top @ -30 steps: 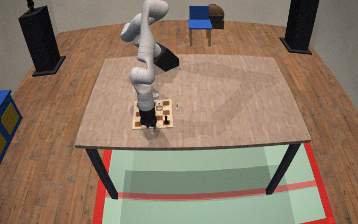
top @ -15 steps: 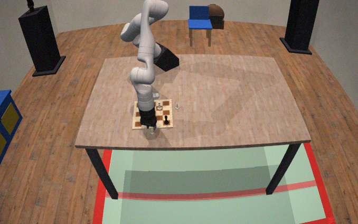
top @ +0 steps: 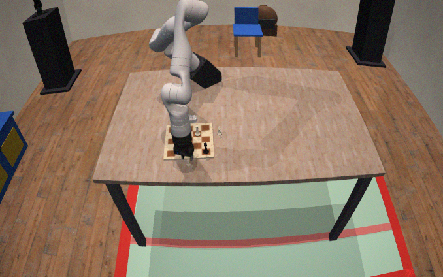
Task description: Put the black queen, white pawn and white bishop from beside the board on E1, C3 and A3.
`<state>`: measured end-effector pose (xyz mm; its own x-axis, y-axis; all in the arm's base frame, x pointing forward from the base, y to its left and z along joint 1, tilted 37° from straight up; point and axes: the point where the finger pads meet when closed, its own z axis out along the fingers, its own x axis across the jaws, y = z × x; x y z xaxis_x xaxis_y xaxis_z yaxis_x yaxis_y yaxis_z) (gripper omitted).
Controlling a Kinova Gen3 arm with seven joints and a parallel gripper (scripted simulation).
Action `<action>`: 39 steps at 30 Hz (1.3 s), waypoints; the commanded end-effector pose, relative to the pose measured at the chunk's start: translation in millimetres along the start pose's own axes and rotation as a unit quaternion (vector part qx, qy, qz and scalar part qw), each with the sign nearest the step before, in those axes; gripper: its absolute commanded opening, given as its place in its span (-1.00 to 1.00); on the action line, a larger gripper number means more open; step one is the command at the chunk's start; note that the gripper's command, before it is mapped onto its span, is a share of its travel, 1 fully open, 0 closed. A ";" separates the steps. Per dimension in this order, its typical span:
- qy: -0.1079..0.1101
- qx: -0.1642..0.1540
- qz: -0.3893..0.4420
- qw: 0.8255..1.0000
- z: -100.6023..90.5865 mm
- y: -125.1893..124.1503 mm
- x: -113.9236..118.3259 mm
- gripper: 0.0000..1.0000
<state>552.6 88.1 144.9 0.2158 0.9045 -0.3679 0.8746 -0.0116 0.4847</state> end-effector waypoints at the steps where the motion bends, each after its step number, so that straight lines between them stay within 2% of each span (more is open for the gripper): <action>1: 0.001 -0.001 0.000 1.000 -0.7 0.4 0.5 0.36; 16: 0.001 -0.001 0.000 1.000 1.2 0.5 0.5 0.36; 31: 0.001 -0.001 0.000 1.000 26.9 0.5 0.5 0.36; 39: 0.001 -0.001 0.000 1.000 32.2 0.5 0.5 0.36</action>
